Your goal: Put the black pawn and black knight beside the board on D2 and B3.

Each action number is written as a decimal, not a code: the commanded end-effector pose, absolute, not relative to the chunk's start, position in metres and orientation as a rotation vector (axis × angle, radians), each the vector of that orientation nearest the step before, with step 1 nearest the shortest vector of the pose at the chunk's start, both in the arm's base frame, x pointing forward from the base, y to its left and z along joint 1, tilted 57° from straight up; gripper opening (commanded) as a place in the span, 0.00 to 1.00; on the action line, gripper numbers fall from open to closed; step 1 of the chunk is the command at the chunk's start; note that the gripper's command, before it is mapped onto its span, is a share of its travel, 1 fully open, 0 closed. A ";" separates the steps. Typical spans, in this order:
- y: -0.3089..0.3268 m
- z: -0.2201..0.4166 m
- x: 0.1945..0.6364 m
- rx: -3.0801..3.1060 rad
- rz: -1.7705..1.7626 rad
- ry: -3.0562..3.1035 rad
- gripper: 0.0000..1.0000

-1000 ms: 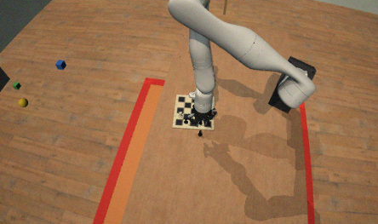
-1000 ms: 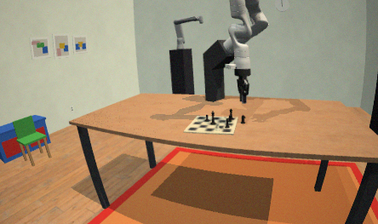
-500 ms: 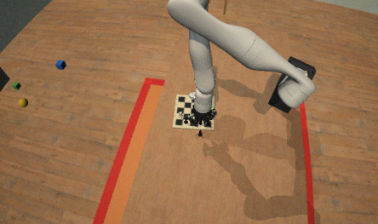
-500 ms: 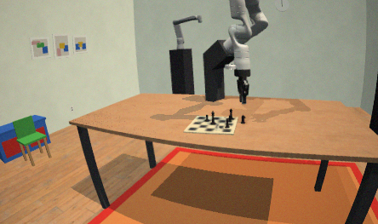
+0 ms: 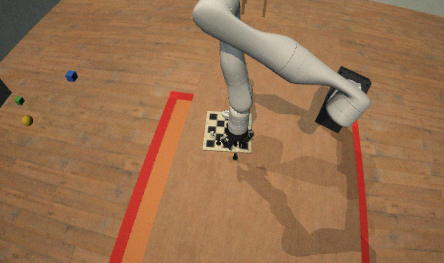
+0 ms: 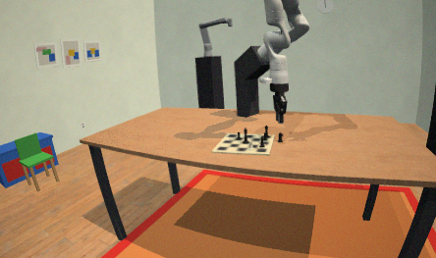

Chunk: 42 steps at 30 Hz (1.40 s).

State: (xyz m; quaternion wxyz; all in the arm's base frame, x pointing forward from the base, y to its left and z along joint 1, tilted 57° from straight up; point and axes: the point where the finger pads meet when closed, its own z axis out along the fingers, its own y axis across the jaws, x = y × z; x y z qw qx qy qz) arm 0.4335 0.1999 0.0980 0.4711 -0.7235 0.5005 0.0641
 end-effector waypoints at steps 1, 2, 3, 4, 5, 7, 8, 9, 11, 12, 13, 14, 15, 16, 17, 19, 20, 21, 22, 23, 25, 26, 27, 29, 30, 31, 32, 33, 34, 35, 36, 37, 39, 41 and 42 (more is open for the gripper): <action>0.206 0.096 0.433 -1.777 0.164 1.219 0.37; 0.206 0.096 0.433 -1.777 0.164 1.219 0.37; 0.207 0.095 0.433 -1.777 0.164 1.219 0.37; 0.208 0.094 0.434 -1.777 0.164 1.219 0.37; 0.209 0.094 0.434 -1.777 0.164 1.219 0.37; 0.212 0.092 0.435 -1.777 0.164 1.219 0.37; 0.213 0.091 0.436 -1.777 0.164 1.219 0.37; 0.214 0.090 0.437 -1.777 0.164 1.219 0.37; 0.217 0.088 0.438 -1.777 0.164 1.219 0.37; 0.218 0.087 0.438 -1.777 0.164 1.219 0.37; 0.219 0.087 0.439 -1.777 0.164 1.219 0.37; 0.220 0.086 0.439 -1.777 0.164 1.219 0.37; 0.221 0.085 0.440 -1.777 0.164 1.219 0.37; 0.222 0.084 0.440 -1.777 0.164 1.219 0.37; 0.223 0.084 0.441 -1.777 0.164 1.219 0.37; 0.223 0.084 0.441 -1.777 0.164 1.219 0.37; 0.224 0.083 0.441 -1.777 0.164 1.219 0.37; 0.225 0.082 0.441 -1.777 0.164 1.219 0.37; 0.226 0.082 0.442 -1.777 0.164 1.219 0.37; 0.226 0.081 0.442 -1.777 0.164 1.219 0.37; 0.227 0.080 0.442 -1.777 0.164 1.219 0.37; 0.228 0.080 0.443 -1.777 0.164 1.219 0.37; 0.228 0.080 0.443 -1.777 0.164 1.219 0.37; 0.229 0.079 0.443 -1.777 0.164 1.219 0.37; 0.229 0.079 0.443 -1.777 0.164 1.219 0.37; 0.229 0.079 0.443 -1.777 0.164 1.219 0.37; 0.229 0.079 0.443 -1.777 0.164 1.219 0.37; 0.229 0.079 0.443 -1.777 0.164 1.219 0.37; 0.229 0.079 0.443 -1.777 0.164 1.219 0.37; 0.229 0.079 0.443 -1.777 0.164 1.219 0.37; 0.229 0.079 0.443 -1.777 0.164 1.219 0.37; 0.229 0.079 0.443 -1.777 0.164 1.219 0.37; 0.229 0.079 0.443 -1.777 0.164 1.219 0.37; 0.229 0.079 0.443 -1.777 0.164 1.219 0.37; 0.229 0.079 0.443 -1.777 0.164 1.219 0.37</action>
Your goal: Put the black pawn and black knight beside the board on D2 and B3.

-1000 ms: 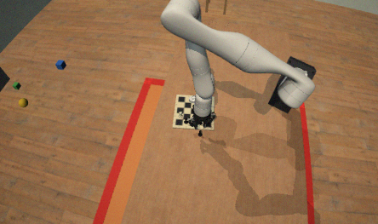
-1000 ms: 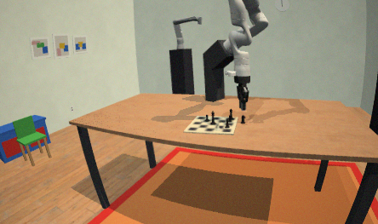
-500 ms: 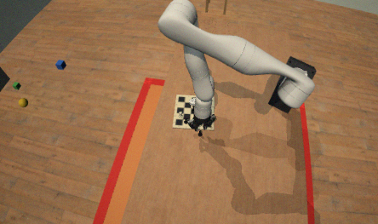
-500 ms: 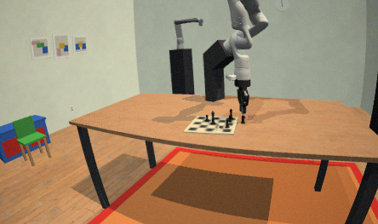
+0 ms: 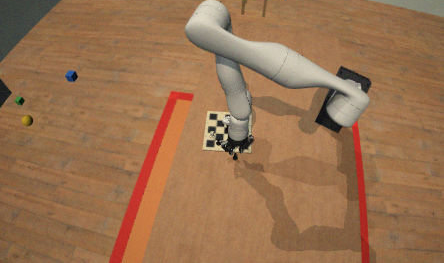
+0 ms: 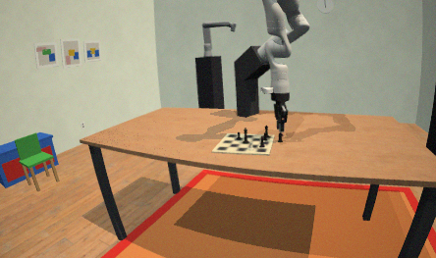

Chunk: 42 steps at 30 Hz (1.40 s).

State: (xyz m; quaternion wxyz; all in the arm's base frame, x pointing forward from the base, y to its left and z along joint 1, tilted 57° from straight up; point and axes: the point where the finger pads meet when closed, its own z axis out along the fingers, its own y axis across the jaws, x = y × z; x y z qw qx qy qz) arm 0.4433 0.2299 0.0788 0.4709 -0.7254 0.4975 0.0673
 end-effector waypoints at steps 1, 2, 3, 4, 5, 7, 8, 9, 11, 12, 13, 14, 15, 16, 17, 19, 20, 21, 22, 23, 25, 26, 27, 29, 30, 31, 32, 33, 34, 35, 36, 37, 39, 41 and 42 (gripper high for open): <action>0.229 0.079 0.443 -1.777 0.164 1.219 0.37; 0.229 0.079 0.443 -1.777 0.164 1.219 0.37; 0.229 0.079 0.443 -1.777 0.164 1.219 0.37; 0.229 0.079 0.443 -1.777 0.164 1.219 0.37; 0.229 0.079 0.443 -1.777 0.164 1.219 0.37; 0.229 0.079 0.443 -1.777 0.164 1.219 0.37; 0.229 0.079 0.443 -1.777 0.164 1.219 0.37; 0.229 0.079 0.443 -1.777 0.164 1.219 0.37; 0.229 0.079 0.443 -1.777 0.164 1.219 0.37; 0.229 0.079 0.443 -1.777 0.164 1.219 0.37; 0.229 0.079 0.443 -1.777 0.164 1.219 0.37; 0.229 0.079 0.443 -1.777 0.164 1.219 0.37; 0.229 0.079 0.443 -1.777 0.164 1.219 0.37; 0.229 0.079 0.443 -1.777 0.164 1.219 0.37; 0.229 0.079 0.443 -1.777 0.164 1.219 0.37; 0.229 0.079 0.443 -1.777 0.164 1.219 0.37; 0.229 0.079 0.443 -1.777 0.164 1.219 0.37; 0.229 0.079 0.443 -1.777 0.164 1.219 0.37; 0.229 0.079 0.443 -1.777 0.164 1.219 0.37; 0.229 0.079 0.443 -1.777 0.164 1.219 0.37; 0.229 0.079 0.443 -1.777 0.164 1.219 0.37; 0.229 0.079 0.443 -1.777 0.164 1.219 0.37; 0.229 0.079 0.443 -1.777 0.164 1.219 0.37; 0.229 0.079 0.443 -1.777 0.164 1.219 0.37; 0.229 0.079 0.443 -1.777 0.164 1.219 0.37; 0.229 0.079 0.443 -1.777 0.164 1.219 0.37; 0.230 0.079 0.443 -1.777 0.164 1.219 0.37; 0.230 0.079 0.444 -1.777 0.164 1.219 0.37; 0.230 0.079 0.444 -1.777 0.164 1.219 0.37; 0.230 0.078 0.444 -1.777 0.164 1.219 0.37; 0.231 0.078 0.444 -1.777 0.164 1.219 0.37; 0.232 0.077 0.444 -1.777 0.164 1.219 0.37; 0.233 0.076 0.445 -1.777 0.164 1.219 0.37; 0.236 0.074 0.447 -1.777 0.164 1.219 0.37; 0.237 0.073 0.447 -1.777 0.164 1.219 0.37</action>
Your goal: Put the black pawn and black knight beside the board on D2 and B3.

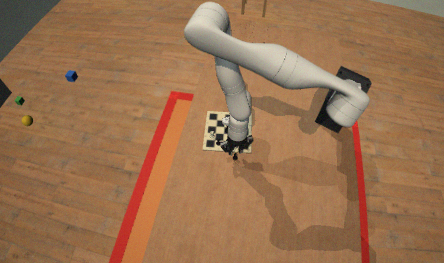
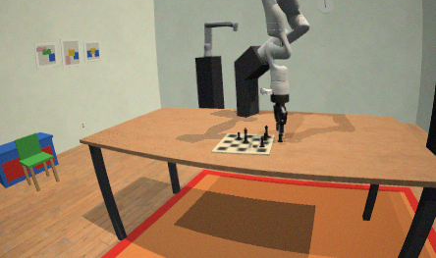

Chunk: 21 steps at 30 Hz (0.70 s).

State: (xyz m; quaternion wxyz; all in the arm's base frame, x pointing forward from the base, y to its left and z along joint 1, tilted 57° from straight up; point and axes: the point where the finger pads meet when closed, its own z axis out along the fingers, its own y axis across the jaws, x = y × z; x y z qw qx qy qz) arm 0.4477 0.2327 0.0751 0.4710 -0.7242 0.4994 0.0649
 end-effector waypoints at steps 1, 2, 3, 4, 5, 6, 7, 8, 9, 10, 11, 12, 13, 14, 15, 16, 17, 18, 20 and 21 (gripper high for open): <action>0.239 0.072 0.448 -1.777 0.164 1.219 0.37; 0.239 0.072 0.448 -1.777 0.164 1.219 0.37; 0.239 0.072 0.448 -1.777 0.164 1.219 0.37; 0.240 0.071 0.449 -1.777 0.164 1.219 0.37; 0.242 0.070 0.450 -1.777 0.164 1.219 0.37; 0.244 0.069 0.450 -1.777 0.164 1.219 0.37; 0.245 0.067 0.451 -1.777 0.164 1.219 0.37; 0.247 0.066 0.452 -1.777 0.164 1.219 0.37; 0.248 0.065 0.453 -1.777 0.164 1.219 0.37; 0.250 0.064 0.453 -1.777 0.164 1.219 0.37; 0.251 0.063 0.454 -1.777 0.164 1.219 0.37; 0.252 0.062 0.455 -1.777 0.164 1.219 0.37; 0.253 0.062 0.455 -1.777 0.164 1.219 0.37; 0.254 0.061 0.456 -1.777 0.164 1.219 0.37; 0.254 0.061 0.456 -1.777 0.164 1.219 0.37; 0.255 0.060 0.456 -1.777 0.164 1.219 0.37; 0.255 0.060 0.456 -1.777 0.164 1.219 0.37; 0.255 0.060 0.456 -1.777 0.164 1.219 0.37; 0.255 0.060 0.456 -1.777 0.164 1.219 0.37; 0.255 0.060 0.456 -1.777 0.164 1.219 0.37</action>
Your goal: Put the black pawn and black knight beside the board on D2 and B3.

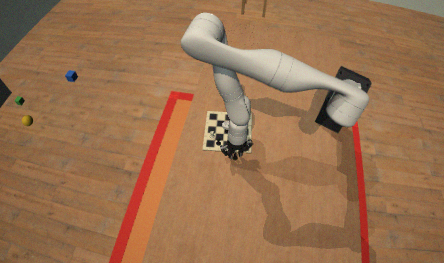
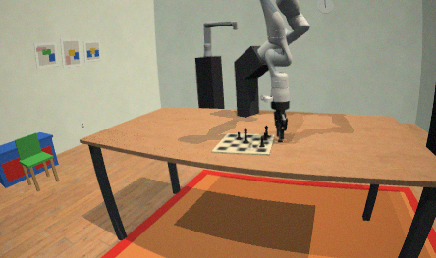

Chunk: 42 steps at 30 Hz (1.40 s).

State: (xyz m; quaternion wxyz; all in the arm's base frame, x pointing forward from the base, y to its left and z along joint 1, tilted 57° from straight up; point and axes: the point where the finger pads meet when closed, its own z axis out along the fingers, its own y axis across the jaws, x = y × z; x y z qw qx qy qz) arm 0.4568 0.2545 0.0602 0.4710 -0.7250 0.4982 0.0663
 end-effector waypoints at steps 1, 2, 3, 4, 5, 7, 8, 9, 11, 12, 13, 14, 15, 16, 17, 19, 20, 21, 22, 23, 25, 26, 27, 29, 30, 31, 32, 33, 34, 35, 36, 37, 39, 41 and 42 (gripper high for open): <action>0.255 0.060 0.456 -1.777 0.164 1.219 0.37; 0.255 0.060 0.456 -1.777 0.164 1.219 0.37; 0.255 0.060 0.456 -1.777 0.164 1.219 0.37; 0.255 0.060 0.456 -1.777 0.164 1.219 0.37; 0.255 0.060 0.456 -1.777 0.164 1.219 0.37; 0.255 0.060 0.456 -1.777 0.164 1.219 0.37; 0.255 0.060 0.456 -1.777 0.164 1.219 0.37; 0.255 0.060 0.456 -1.777 0.164 1.219 0.37; 0.255 0.060 0.456 -1.777 0.164 1.219 0.37; 0.255 0.060 0.456 -1.777 0.164 1.219 0.37; 0.255 0.060 0.456 -1.777 0.164 1.219 0.37; 0.255 0.060 0.456 -1.777 0.164 1.219 0.37; 0.255 0.060 0.456 -1.777 0.164 1.219 0.37; 0.255 0.060 0.456 -1.777 0.164 1.219 0.37; 0.255 0.060 0.456 -1.777 0.164 1.219 0.37; 0.255 0.060 0.456 -1.777 0.164 1.219 0.37; 0.255 0.060 0.456 -1.777 0.164 1.219 0.37; 0.255 0.060 0.456 -1.777 0.164 1.219 0.37; 0.255 0.060 0.456 -1.777 0.164 1.219 0.37; 0.255 0.060 0.456 -1.777 0.164 1.219 0.37; 0.255 0.060 0.456 -1.777 0.164 1.219 0.37; 0.255 0.060 0.456 -1.777 0.164 1.219 0.37; 0.255 0.060 0.456 -1.777 0.164 1.219 0.37; 0.255 0.060 0.456 -1.777 0.164 1.219 0.37; 0.255 0.060 0.456 -1.777 0.164 1.219 0.37; 0.255 0.060 0.456 -1.777 0.164 1.219 0.37; 0.255 0.060 0.456 -1.777 0.164 1.219 0.37; 0.255 0.060 0.456 -1.777 0.164 1.219 0.37; 0.255 0.060 0.456 -1.777 0.164 1.219 0.37; 0.255 0.060 0.456 -1.777 0.164 1.219 0.37; 0.255 0.060 0.456 -1.777 0.164 1.219 0.00; 0.255 0.060 0.456 -1.777 0.164 1.219 0.00; 0.255 0.060 0.456 -1.777 0.164 1.219 0.00; 0.255 0.060 0.456 -1.777 0.164 1.219 0.00; 0.255 0.060 0.456 -1.777 0.164 1.219 0.00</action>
